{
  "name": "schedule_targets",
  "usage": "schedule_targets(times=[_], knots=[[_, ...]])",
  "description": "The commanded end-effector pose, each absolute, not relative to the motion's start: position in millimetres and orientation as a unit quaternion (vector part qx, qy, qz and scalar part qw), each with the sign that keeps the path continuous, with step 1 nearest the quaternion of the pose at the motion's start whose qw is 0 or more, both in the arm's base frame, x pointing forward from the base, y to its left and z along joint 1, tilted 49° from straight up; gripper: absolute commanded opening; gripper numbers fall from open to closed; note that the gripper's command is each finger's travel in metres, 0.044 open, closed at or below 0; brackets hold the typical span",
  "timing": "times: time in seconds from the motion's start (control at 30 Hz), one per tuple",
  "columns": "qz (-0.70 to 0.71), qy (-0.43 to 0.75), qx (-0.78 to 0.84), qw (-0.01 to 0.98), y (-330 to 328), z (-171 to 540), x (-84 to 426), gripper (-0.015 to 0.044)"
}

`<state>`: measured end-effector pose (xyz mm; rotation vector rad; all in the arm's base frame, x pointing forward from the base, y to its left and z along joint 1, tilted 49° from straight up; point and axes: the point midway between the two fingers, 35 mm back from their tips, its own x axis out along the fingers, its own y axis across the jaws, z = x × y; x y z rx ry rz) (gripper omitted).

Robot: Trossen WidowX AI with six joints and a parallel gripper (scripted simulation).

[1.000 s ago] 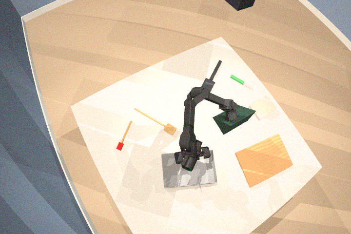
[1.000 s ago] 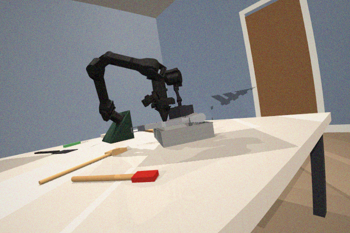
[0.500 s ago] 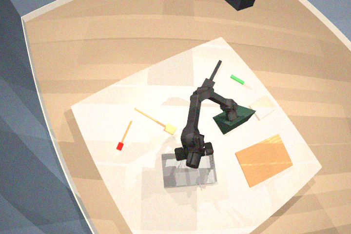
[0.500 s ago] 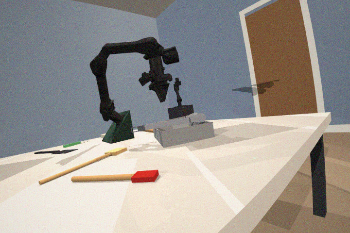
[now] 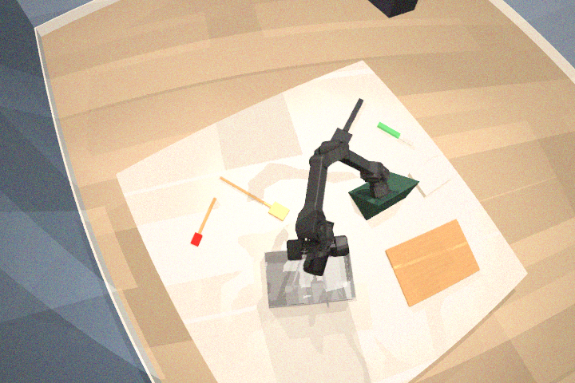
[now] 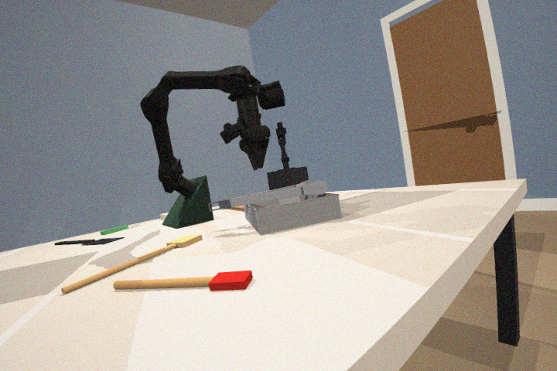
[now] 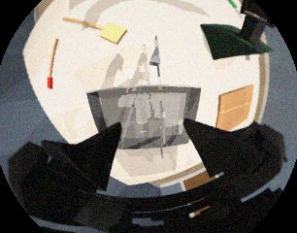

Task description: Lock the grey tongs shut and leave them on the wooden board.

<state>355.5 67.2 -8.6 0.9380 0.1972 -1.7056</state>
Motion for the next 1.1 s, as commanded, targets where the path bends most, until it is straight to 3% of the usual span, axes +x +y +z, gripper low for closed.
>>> schedule_targets(times=[0.0, 1.07], knots=[[-0.730, 0.025, 0.437, 0.526, 47, -13, 349, 0.0440], [-0.729, 0.023, 0.440, 0.524, 24, -35, 350, 0.0440]])
